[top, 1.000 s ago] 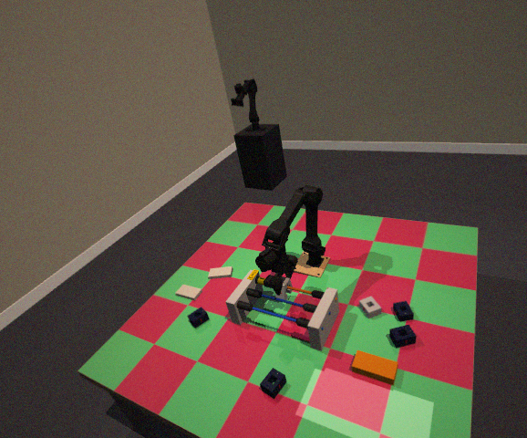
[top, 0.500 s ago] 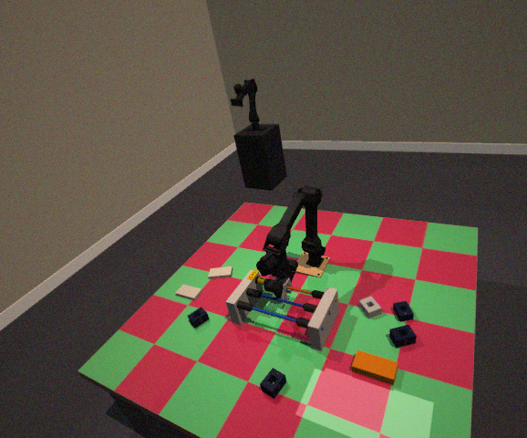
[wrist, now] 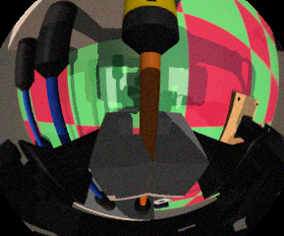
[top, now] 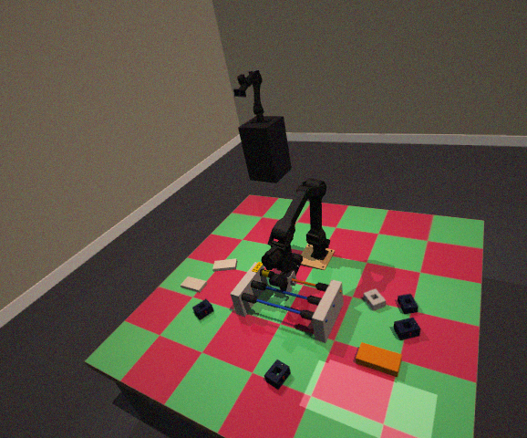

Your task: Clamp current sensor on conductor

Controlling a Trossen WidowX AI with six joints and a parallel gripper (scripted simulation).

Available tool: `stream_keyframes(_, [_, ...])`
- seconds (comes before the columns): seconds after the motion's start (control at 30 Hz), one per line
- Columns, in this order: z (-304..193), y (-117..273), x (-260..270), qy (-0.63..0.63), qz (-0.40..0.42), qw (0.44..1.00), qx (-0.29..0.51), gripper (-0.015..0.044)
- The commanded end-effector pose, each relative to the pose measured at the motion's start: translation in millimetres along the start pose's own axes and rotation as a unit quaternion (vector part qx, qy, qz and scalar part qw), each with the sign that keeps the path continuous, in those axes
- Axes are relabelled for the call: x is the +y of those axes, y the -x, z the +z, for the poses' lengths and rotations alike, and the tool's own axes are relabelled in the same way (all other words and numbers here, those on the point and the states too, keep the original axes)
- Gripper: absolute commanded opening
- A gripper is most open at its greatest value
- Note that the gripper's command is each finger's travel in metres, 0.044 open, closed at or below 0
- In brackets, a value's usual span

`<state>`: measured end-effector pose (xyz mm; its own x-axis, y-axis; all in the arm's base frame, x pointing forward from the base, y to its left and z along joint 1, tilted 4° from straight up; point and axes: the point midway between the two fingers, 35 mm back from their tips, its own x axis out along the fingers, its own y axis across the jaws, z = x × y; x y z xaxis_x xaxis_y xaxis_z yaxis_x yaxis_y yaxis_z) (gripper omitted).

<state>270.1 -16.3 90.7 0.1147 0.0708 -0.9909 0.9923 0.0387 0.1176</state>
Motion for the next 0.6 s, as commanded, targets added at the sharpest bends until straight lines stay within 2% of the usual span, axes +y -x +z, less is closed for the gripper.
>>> stream_keyframes(0.0, [0.0, 0.5, 0.3, 0.000, 0.001, 1.000, 0.000, 0.0380])
stream_keyframes(0.47, [0.0, 0.5, 0.3, 0.000, 0.001, 1.000, 0.000, 0.0287])
stream_keyframes(0.57, [0.0, 0.5, 0.3, 0.000, 0.001, 1.000, 0.000, 0.0208])
